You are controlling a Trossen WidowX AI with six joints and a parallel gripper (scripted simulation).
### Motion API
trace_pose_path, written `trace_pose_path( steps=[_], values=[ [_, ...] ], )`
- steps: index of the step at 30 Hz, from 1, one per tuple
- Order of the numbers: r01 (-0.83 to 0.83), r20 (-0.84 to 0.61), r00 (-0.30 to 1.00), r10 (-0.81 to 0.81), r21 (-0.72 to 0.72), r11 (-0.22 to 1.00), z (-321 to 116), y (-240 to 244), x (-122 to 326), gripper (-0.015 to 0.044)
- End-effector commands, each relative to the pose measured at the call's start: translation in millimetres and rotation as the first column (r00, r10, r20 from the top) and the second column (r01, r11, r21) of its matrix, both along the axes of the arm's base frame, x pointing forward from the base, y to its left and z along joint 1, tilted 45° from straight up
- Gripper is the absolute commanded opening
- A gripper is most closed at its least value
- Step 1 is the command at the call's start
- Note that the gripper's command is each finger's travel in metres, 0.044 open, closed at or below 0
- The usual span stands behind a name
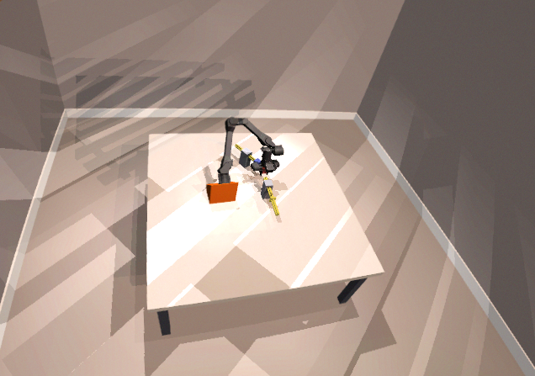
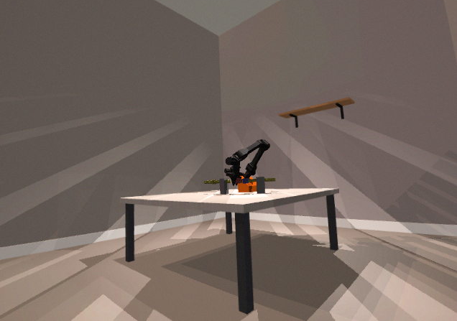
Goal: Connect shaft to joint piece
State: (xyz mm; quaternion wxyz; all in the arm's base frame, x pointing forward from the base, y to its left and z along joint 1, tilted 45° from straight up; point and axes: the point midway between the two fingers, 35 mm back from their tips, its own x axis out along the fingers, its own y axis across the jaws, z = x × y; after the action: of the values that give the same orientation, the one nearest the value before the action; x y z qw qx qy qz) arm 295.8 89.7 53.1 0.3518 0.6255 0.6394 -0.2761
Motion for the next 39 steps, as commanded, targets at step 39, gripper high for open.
trace_pose_path(
  steps=[39],
  values=[
    [0.118,-0.119,0.987,-0.104,0.117,0.986,-4.3,4.2,-7.6,0.0000]
  ],
)
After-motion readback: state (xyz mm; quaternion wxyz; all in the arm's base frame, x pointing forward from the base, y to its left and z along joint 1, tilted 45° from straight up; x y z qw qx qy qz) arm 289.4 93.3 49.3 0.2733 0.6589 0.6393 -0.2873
